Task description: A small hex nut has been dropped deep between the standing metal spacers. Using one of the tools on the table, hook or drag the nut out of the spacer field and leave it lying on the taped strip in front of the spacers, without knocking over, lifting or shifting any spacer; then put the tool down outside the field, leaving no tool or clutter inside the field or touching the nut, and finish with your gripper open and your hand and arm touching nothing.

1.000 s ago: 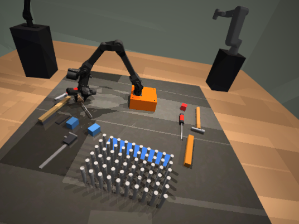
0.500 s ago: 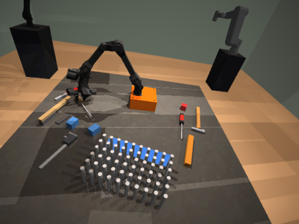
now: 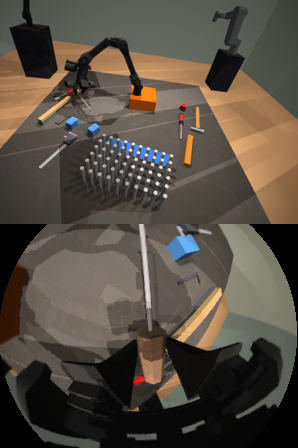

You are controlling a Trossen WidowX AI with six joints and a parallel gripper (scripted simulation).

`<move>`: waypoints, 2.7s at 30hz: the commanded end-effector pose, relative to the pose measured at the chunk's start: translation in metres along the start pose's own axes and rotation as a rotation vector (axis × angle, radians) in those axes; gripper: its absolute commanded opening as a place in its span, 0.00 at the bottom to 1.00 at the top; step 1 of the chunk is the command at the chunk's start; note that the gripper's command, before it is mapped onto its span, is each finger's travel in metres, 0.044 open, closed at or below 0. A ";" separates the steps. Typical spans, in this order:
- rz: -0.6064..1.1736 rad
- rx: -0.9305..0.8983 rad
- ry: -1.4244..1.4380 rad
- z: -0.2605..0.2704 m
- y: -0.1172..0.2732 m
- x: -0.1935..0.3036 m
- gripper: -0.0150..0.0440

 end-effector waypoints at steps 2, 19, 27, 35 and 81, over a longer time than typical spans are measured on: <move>-0.002 -0.004 0.000 0.010 0.004 -0.003 0.25; -0.001 -0.004 -0.002 0.038 -0.003 -0.010 0.25; -0.001 -0.003 -0.001 0.039 -0.016 -0.009 0.25; 0.000 0.001 0.000 0.042 -0.029 -0.008 0.25; 0.005 0.114 0.009 0.056 -0.057 -0.007 0.25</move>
Point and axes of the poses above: the point midway between the two fingers, 35 mm back from their tips, its own y axis back along the fingers, its own z axis across the jaws, x = y × z, the point moved 6 cm from there along y, back along the fingers, and after that the axes turned 13 degrees about -y, right-handed, at the moved point
